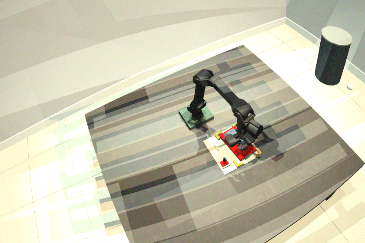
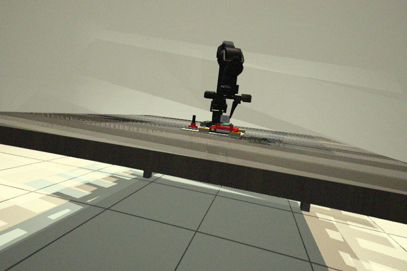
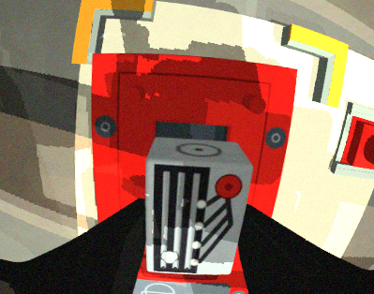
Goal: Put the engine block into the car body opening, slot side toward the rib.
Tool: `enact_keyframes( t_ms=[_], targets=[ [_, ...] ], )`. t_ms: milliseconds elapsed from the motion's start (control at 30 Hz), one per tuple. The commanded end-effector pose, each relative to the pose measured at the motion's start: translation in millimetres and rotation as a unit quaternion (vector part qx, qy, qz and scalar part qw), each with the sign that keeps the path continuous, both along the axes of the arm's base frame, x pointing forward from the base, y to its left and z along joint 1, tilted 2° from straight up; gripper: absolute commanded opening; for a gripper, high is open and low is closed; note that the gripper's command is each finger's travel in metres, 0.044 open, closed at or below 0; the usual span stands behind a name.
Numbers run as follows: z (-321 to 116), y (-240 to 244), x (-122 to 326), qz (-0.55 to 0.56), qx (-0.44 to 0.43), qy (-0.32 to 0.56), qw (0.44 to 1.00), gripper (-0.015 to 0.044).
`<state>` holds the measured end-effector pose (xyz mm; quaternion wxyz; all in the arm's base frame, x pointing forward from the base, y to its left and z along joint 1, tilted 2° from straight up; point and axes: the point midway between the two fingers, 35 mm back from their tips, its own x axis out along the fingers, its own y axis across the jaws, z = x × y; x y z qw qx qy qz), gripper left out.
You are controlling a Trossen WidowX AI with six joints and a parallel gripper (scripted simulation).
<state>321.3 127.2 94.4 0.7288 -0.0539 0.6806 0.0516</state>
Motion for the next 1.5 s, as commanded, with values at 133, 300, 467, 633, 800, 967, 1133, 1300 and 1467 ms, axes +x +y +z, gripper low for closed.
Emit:
enact_keyframes(
  t_ms=[133,300,467,633,800,967,1133,1300,1467],
  targets=[
    [-1.0,0.0,0.2,-0.004,-0.002,0.0,1.0,0.0159],
    [-1.0,0.0,0.2,-0.004,-0.002,0.0,1.0,0.0159],
    [-1.5,-0.4,0.5,0.0,-0.002,0.0,1.0,0.0159],
    [-1.5,-0.4,0.5,0.0,-0.002,0.0,1.0,0.0159],
    [-1.5,-0.2,0.2,0.005,-0.002,0.0,1.0,0.0159],
    [-1.5,-0.2,0.2,0.005,-0.002,0.0,1.0,0.0159],
    [-1.5,-0.4,0.1,0.006,-0.002,0.0,1.0,0.0159],
    [-3.4,-0.3,0.1,0.002,-0.002,0.0,1.0,0.0159],
    [-4.4,-0.3,0.2,0.0,-0.002,0.0,1.0,0.0159]
  ],
)
